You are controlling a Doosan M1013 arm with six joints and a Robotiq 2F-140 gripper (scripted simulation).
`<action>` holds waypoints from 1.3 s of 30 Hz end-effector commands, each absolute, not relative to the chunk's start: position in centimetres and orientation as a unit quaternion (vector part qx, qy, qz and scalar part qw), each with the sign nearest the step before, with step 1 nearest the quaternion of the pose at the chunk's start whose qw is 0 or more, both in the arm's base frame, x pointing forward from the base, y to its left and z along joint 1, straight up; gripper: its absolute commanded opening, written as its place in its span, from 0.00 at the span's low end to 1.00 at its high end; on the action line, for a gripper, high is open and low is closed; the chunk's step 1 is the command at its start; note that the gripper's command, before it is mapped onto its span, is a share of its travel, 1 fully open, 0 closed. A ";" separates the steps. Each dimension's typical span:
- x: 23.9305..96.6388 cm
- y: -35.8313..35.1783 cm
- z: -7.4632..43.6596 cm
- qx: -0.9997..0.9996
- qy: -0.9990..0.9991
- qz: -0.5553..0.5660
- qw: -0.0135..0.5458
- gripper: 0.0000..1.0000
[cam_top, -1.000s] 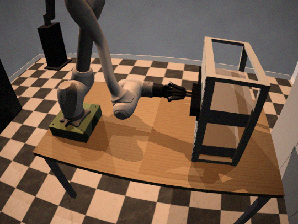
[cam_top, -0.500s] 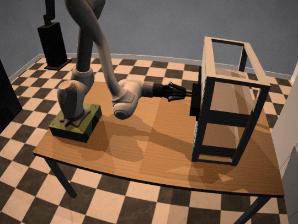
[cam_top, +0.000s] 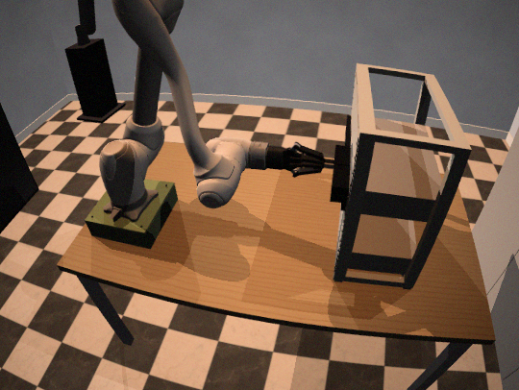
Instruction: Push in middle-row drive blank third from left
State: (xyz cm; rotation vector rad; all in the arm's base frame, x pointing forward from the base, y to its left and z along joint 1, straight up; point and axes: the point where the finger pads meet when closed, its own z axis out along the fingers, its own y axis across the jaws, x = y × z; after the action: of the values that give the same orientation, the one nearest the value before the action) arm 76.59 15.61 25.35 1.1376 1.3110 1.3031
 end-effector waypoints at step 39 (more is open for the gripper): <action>69.2 14.6 25.4 0.464 0.534 0.531 0.467 0.00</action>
State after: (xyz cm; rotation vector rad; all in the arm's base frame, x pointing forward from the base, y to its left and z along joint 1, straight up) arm 69.61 14.66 25.32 1.1378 1.3113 1.3030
